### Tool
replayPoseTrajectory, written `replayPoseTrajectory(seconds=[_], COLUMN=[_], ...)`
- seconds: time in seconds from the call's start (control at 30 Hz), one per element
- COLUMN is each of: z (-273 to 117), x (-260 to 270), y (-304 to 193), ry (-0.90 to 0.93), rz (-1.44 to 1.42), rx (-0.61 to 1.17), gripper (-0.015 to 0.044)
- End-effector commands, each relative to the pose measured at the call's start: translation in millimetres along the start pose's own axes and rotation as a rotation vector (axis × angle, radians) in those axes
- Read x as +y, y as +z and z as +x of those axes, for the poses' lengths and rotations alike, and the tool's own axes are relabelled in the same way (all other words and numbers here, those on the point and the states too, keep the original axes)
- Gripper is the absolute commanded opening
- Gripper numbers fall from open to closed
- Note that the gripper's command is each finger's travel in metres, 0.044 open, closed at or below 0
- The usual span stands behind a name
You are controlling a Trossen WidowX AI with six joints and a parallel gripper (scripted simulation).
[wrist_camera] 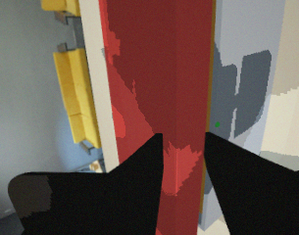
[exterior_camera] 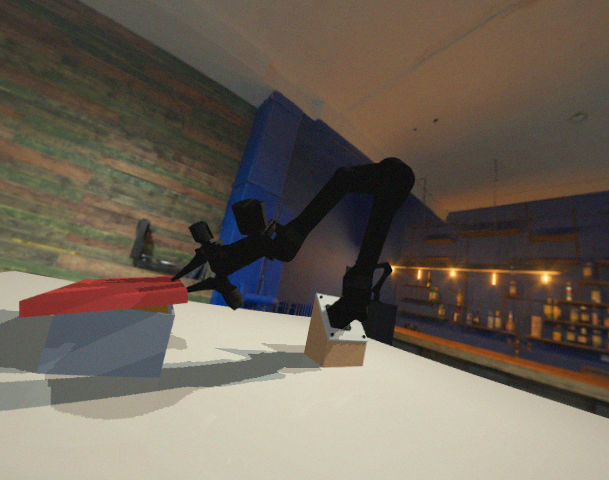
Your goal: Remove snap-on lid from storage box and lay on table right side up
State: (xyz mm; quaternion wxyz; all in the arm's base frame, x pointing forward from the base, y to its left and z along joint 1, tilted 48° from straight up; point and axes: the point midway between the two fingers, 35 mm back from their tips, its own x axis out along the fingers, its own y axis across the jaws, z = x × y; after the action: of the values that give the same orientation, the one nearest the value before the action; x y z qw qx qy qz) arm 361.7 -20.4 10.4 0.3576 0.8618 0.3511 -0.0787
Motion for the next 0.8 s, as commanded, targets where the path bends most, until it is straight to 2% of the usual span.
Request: replayPoseTrajectory(seconds=[0.0, 0.77], z=[-4, -13], x=[7, 39], y=[1, 1], ry=[0.006, 0.006], rz=[-0.005, -0.006], rx=[-0.001, -0.001], gripper=[0.0, 0.0])
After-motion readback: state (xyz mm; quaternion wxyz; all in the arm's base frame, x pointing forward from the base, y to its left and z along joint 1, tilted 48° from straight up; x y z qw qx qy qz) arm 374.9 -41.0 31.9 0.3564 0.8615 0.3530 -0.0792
